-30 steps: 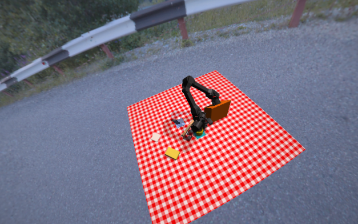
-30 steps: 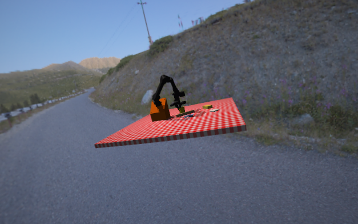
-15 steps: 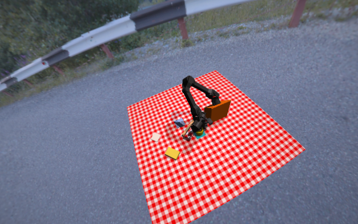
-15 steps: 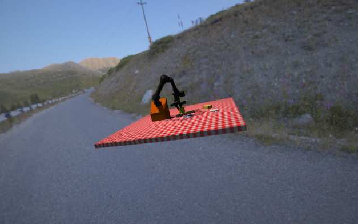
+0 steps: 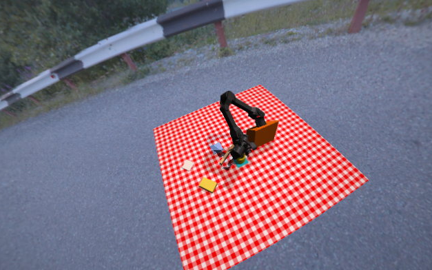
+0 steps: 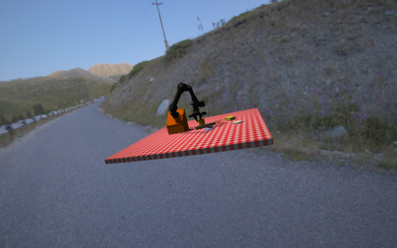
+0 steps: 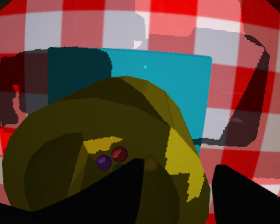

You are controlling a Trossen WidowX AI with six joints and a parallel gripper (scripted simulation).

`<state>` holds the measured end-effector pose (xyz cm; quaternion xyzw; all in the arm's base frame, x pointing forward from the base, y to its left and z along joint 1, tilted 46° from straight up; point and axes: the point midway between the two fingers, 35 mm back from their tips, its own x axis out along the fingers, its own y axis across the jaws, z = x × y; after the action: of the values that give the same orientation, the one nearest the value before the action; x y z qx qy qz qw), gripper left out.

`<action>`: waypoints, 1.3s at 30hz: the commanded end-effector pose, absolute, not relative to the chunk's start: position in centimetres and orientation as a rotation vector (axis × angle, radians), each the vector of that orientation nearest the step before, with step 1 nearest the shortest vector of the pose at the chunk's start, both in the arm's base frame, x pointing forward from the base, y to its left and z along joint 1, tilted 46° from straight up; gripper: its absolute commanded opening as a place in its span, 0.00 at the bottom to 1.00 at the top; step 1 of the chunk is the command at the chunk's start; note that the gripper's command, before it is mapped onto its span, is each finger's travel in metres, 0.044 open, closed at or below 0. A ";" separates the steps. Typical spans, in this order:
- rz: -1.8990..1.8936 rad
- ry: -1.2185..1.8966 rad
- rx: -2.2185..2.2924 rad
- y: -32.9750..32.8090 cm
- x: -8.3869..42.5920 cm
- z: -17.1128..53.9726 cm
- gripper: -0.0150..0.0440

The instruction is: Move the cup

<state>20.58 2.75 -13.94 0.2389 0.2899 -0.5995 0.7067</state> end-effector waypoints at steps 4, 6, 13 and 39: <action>-1.328 0.647 0.541 3.7 20.6 -13.3 0.50; -1.328 0.647 0.540 3.9 20.6 -13.1 0.50; -1.328 0.648 0.538 4.6 20.5 -12.4 0.50; -1.328 0.643 0.522 5.8 19.7 -10.7 0.72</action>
<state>19.76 5.83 -10.64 0.2359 0.2894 -0.5981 0.7091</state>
